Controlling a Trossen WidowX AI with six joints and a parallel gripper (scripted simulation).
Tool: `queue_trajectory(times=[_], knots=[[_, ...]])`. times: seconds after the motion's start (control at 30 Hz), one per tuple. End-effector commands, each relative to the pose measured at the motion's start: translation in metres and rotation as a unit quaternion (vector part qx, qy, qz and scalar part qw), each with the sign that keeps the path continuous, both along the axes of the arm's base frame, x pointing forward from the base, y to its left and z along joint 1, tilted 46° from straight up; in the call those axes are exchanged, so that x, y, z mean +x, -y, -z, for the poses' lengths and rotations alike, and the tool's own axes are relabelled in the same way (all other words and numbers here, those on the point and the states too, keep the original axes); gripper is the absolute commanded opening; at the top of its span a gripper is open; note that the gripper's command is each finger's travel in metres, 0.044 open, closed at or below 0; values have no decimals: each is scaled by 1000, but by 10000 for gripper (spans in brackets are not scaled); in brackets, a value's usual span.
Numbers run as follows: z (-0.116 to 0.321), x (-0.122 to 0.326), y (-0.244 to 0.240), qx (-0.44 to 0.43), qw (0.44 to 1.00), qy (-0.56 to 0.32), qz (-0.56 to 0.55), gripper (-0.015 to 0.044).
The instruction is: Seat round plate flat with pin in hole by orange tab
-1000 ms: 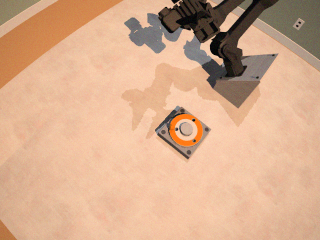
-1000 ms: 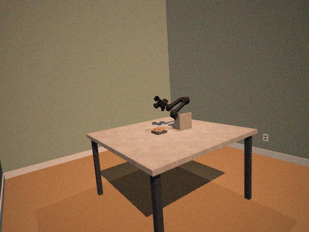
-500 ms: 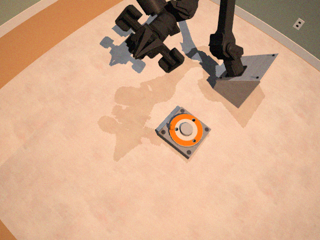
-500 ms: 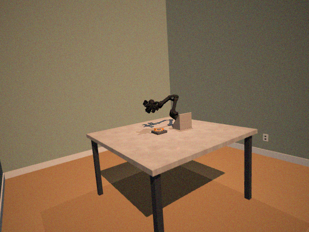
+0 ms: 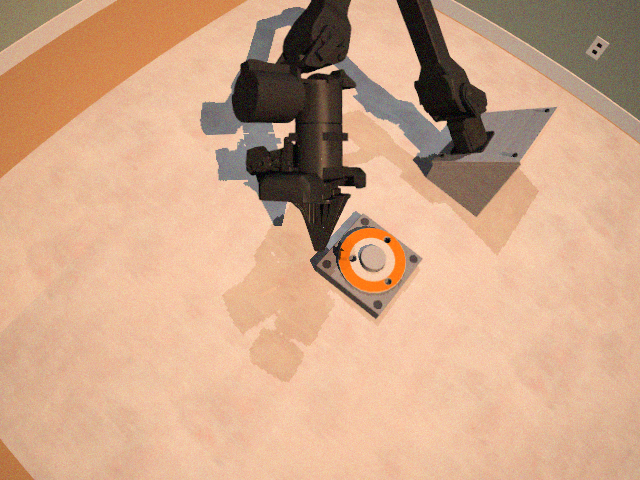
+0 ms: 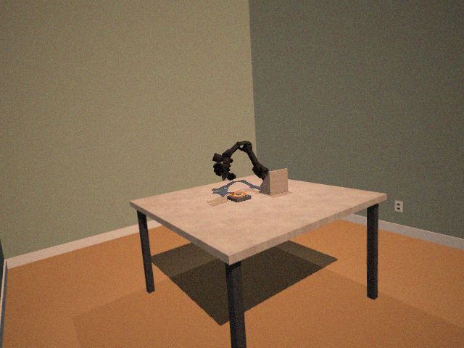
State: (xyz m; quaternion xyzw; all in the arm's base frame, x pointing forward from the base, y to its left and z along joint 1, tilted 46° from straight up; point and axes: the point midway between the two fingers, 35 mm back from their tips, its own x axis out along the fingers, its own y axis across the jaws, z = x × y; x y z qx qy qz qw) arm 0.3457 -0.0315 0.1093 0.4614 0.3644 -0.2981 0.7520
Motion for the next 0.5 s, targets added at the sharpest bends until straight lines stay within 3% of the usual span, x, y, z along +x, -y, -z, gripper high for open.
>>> queue_trajectory(times=[0.0, 0.1, 0.27, 0.47], knots=[[44, -18, 3, -201, 940, -235, -146, 0], [50, -23, 2, -246, 904, -293, -193, 0], [58, -29, 3, -378, 723, -464, -345, 0], [58, -28, 2, -392, 692, -484, -364, 0]])
